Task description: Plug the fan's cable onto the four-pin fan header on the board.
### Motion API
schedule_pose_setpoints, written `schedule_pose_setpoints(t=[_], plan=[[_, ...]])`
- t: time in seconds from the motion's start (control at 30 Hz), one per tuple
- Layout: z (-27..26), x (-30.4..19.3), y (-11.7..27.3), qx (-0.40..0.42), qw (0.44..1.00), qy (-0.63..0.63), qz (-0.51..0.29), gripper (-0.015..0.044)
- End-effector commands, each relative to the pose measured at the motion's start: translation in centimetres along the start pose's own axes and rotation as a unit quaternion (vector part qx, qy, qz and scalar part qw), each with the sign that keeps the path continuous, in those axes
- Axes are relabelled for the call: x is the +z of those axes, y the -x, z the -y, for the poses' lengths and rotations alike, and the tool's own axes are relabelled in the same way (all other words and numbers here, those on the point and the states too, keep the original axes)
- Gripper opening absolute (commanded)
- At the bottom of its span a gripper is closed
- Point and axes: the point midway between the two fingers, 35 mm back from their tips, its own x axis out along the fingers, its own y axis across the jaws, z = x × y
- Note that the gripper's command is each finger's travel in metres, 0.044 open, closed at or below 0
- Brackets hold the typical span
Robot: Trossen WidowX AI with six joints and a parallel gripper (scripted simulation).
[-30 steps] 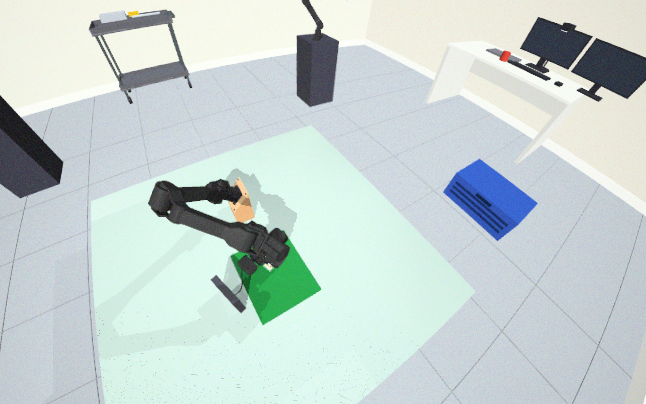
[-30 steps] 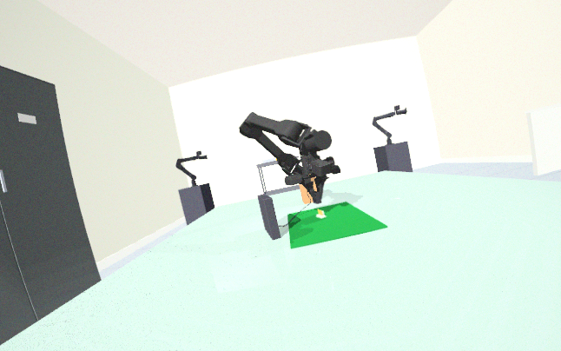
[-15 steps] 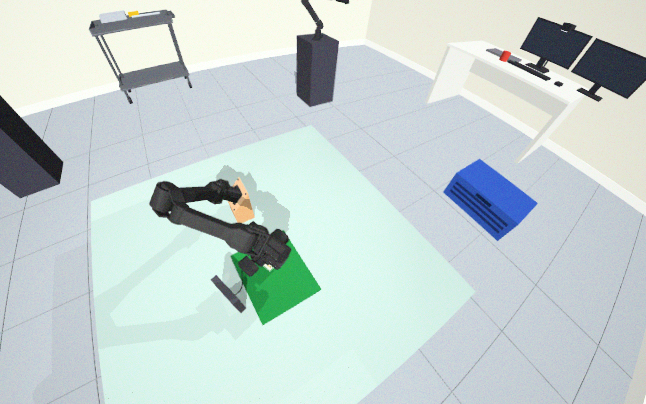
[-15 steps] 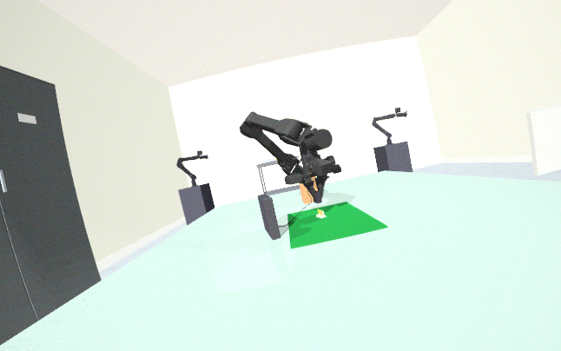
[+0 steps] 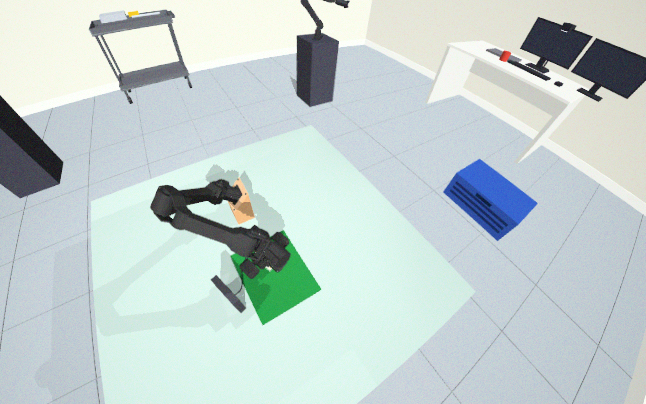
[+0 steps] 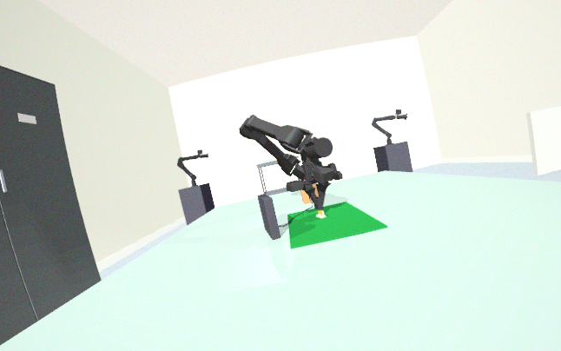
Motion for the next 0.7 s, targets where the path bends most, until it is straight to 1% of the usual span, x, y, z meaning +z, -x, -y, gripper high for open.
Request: schedule_pose_setpoints(t=[0.0, 0.67], plan=[[0.0, 0.17, 0.03, -0.002, 1.0, 0.002, 0.004, 0.0], [0.0, 0.26, 0.03, -0.002, 1.0, 0.006, 0.004, 0.0]])
